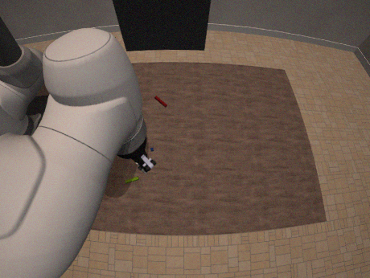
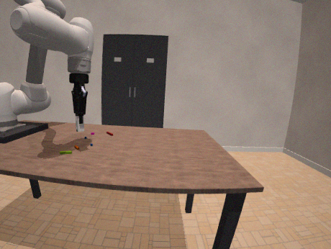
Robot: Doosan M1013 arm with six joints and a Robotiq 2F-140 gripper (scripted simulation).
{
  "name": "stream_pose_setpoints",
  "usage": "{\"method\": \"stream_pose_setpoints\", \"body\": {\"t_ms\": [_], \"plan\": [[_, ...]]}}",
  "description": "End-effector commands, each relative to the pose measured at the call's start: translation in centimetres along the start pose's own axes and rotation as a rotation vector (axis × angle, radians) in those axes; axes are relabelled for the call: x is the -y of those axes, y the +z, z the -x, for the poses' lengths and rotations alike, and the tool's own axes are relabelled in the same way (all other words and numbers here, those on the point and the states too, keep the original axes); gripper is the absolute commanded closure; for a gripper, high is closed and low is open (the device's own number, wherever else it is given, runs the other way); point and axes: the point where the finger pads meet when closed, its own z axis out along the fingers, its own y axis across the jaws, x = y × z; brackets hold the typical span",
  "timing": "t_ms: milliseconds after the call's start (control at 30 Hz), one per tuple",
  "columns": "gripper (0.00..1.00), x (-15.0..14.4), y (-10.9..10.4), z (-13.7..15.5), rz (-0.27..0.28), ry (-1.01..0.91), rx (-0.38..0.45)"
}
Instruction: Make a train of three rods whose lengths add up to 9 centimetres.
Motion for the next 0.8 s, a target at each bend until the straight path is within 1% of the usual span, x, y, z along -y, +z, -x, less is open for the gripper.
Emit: {"method": "stream_pose_setpoints", "body": {"t_ms": [0, 33, 100, 133, 600, 667, 733, 767], "plan": [[0.97, 0.7, 0.0, -1.0, -0.003, -0.167, -0.008], [0.97, 0.8, 0.0, -1.2, -0.003, -0.204, -0.008], [0.97, 0.8, 0.0, -1.2, -0.003, -0.204, -0.008], [0.97, 1.3, 0.0, -1.9, -0.003, -0.313, -0.008], [0.97, 3.5, -0.1, -4.9, -0.001, -0.813, -0.009], [0.97, 3.5, -0.1, -4.9, -0.001, -0.813, -0.009], [0.97, 4.2, -0.1, -5.7, 0.000, -0.948, -0.009], [0.97, 4.3, -0.1, -5.9, 0.000, -0.973, -0.009]]}}
